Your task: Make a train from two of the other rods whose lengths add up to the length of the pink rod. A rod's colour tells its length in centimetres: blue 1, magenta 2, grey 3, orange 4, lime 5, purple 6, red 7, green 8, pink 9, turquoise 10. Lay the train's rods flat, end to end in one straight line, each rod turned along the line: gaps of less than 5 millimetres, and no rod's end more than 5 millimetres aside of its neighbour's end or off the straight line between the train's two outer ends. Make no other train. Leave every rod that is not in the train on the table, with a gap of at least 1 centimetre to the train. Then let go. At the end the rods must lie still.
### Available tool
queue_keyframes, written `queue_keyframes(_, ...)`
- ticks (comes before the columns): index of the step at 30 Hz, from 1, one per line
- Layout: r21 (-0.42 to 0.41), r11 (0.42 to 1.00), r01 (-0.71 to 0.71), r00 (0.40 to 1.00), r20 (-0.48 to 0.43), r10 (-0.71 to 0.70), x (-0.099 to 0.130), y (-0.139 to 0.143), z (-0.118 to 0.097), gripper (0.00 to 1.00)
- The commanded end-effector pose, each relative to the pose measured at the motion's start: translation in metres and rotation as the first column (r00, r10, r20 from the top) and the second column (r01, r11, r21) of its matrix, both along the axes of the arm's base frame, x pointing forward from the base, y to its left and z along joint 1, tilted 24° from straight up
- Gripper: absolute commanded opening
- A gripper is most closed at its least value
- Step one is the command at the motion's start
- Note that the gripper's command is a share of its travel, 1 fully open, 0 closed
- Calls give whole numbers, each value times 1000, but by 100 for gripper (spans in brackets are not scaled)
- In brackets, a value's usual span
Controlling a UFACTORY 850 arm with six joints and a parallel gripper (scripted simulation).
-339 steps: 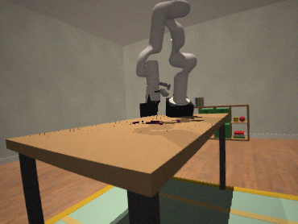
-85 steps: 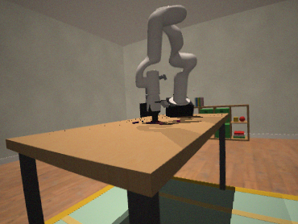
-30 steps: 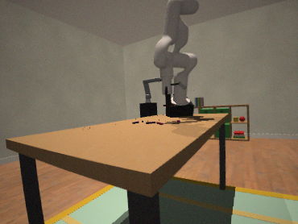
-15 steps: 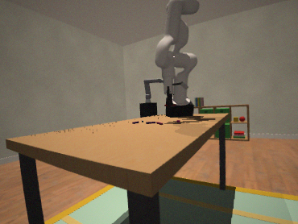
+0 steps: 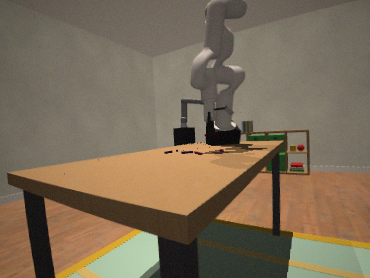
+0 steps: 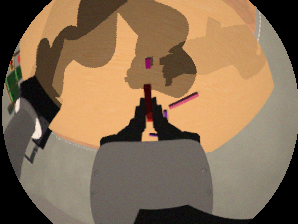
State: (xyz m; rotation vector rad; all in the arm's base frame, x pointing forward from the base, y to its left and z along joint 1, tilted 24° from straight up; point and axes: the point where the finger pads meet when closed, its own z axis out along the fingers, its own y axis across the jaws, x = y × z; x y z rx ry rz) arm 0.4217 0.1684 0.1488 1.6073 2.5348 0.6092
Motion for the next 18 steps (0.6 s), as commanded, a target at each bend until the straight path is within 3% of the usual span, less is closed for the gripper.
queue_keyframes(1,3,1000,3,1000,16,-3,8,7,-22,4)
queue_keyframes(12,3,1000,3,1000,16,-3,19,18,-56,4)
queue_keyframes(18,3,1000,3,1000,16,-3,20,20,-62,4)
